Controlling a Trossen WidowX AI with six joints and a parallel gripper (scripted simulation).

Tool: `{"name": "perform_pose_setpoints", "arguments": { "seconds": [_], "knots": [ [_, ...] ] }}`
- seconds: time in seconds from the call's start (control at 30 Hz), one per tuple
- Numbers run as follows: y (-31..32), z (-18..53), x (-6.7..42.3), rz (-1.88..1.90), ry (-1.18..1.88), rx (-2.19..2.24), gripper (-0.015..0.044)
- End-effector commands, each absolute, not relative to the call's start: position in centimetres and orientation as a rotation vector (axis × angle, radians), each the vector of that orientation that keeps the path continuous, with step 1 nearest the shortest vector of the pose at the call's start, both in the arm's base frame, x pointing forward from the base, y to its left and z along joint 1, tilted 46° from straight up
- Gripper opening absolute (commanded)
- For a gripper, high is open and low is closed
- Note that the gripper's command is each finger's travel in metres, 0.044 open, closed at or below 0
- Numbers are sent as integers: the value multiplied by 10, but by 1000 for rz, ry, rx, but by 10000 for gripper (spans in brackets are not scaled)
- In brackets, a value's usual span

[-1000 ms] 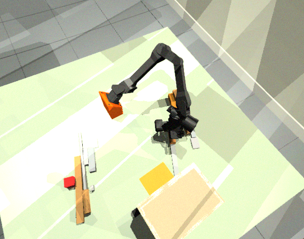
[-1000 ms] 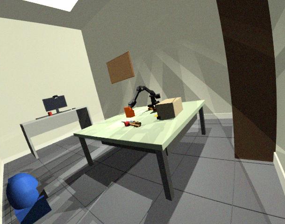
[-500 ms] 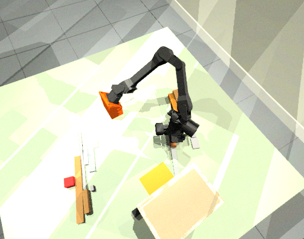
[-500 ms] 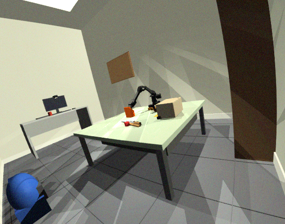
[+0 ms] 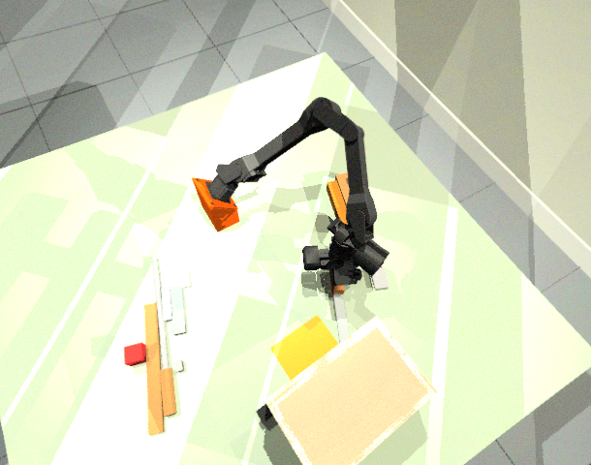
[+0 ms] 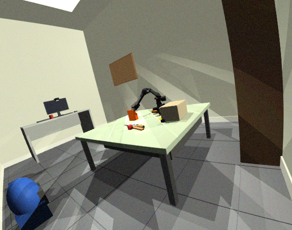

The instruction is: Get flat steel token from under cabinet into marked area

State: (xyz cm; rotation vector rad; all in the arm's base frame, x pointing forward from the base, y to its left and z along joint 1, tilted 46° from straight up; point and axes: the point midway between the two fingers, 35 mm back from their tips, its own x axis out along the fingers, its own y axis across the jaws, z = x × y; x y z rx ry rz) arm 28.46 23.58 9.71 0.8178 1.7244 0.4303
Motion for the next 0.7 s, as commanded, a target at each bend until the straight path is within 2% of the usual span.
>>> {"name": "perform_pose_setpoints", "arguments": {
  "seconds": [0.0,0.67],
  "knots": [
    [235,95,291,432,1727,819,0],
    [233,88,315,433,1725,818,0]
  ]
}}
